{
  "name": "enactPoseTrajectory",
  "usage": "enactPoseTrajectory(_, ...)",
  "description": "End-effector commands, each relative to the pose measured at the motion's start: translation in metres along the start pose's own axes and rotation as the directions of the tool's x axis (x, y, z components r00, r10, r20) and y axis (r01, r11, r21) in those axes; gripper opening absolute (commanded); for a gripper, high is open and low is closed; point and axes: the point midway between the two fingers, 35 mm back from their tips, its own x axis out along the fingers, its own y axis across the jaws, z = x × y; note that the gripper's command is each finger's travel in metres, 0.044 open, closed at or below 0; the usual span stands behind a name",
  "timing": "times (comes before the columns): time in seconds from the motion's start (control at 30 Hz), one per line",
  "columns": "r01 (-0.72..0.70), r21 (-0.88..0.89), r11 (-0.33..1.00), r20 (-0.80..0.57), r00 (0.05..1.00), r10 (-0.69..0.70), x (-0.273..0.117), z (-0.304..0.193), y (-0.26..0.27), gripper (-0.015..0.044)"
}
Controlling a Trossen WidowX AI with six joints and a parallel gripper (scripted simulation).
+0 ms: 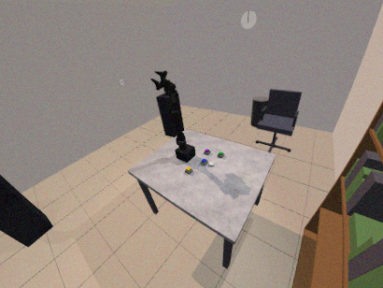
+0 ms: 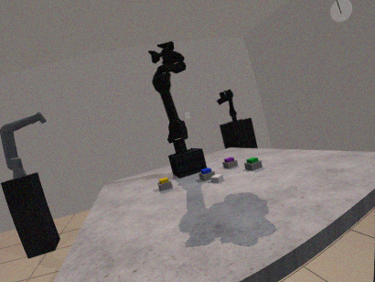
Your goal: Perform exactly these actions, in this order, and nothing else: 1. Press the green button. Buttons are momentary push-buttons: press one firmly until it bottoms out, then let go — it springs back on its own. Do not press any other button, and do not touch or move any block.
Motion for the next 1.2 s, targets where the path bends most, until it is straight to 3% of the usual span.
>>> enactPoseTrajectory(0.0,-0.012,0.014,1.0,0.003,1.0,0.012,-0.002,0.001,0.003,0.04)
enactPoseTrajectory(0.13,-0.289,0.302,0.909,0.098,0.957,0.272,-0.045,0.019,0.072,0.04)
enactPoseTrajectory(0.27,-0.45,0.438,0.779,0.164,0.891,0.423,-0.081,0.031,0.11,0.04)
enactPoseTrajectory(0.57,-0.68,0.665,0.308,0.284,0.612,0.738,-0.194,0.044,0.185,0.04)
enactPoseTrajectory(0.83,-0.617,0.782,-0.089,0.33,0.289,0.899,-0.308,0.037,0.217,0.04)
enactPoseTrajectory(1.0,-0.474,0.84,-0.265,0.335,0.069,0.94,-0.381,0.025,0.221,0.04)
enactPoseTrajectory(1.17,-0.28,0.891,-0.358,0.327,-0.153,0.933,-0.453,0.009,0.211,0.04)
